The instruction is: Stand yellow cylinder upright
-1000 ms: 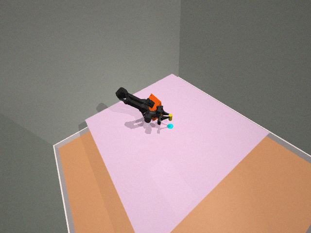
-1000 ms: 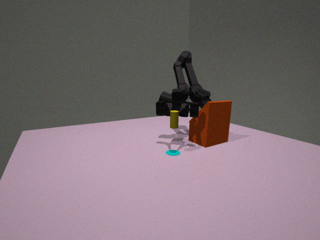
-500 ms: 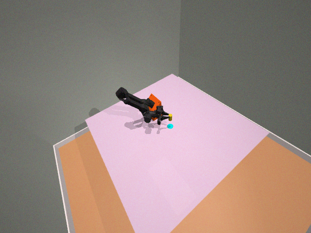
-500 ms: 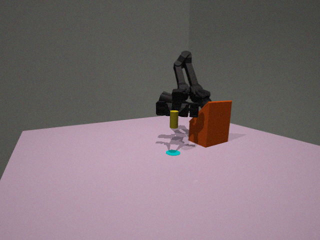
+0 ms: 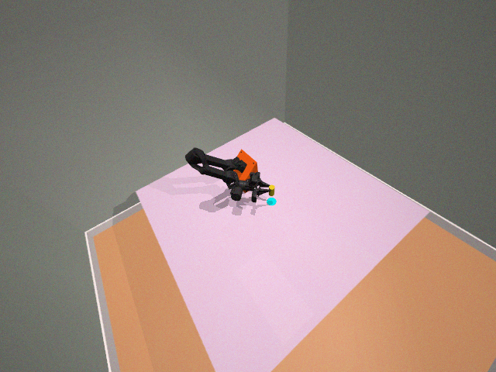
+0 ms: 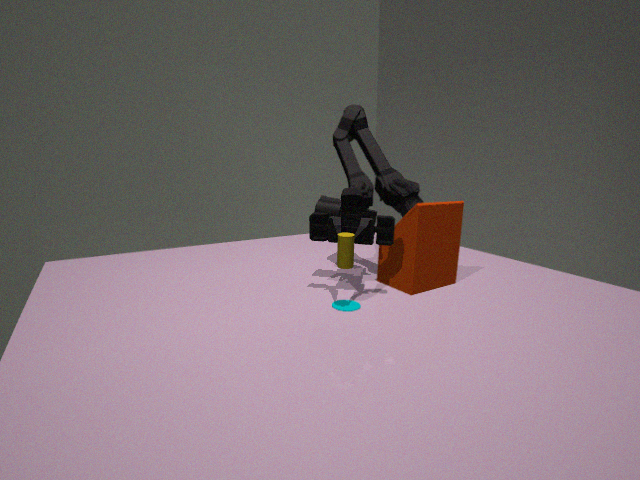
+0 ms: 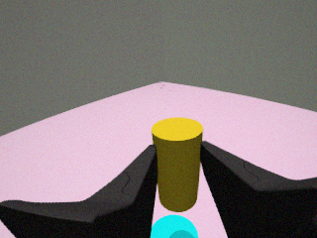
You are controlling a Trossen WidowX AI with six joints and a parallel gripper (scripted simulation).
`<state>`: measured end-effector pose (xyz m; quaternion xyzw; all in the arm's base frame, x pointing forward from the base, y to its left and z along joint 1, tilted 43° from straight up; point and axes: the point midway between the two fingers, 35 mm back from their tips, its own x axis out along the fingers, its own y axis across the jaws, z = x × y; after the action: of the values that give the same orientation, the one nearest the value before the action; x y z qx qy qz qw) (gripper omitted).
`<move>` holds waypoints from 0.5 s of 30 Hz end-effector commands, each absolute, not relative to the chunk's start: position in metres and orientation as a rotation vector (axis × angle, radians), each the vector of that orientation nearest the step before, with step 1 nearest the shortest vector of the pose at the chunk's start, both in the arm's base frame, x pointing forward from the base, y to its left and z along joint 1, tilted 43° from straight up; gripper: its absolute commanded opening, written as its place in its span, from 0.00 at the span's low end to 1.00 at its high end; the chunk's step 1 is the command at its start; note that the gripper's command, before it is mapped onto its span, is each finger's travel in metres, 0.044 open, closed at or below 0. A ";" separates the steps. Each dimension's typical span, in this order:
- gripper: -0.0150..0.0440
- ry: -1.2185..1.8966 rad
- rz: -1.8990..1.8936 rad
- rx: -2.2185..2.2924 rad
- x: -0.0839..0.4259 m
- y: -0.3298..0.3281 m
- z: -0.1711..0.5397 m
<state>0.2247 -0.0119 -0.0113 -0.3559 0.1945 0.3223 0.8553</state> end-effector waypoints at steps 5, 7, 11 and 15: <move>0.43 0.406 0.686 -0.750 0.226 -0.022 -0.022; 0.43 0.406 0.686 -0.750 0.226 -0.025 -0.025; 0.43 0.405 0.686 -0.749 0.225 -0.030 -0.031; 0.43 0.403 0.685 -0.748 0.224 -0.035 -0.037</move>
<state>0.2242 -0.0318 -0.0318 -0.3555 0.1958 0.3240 0.8546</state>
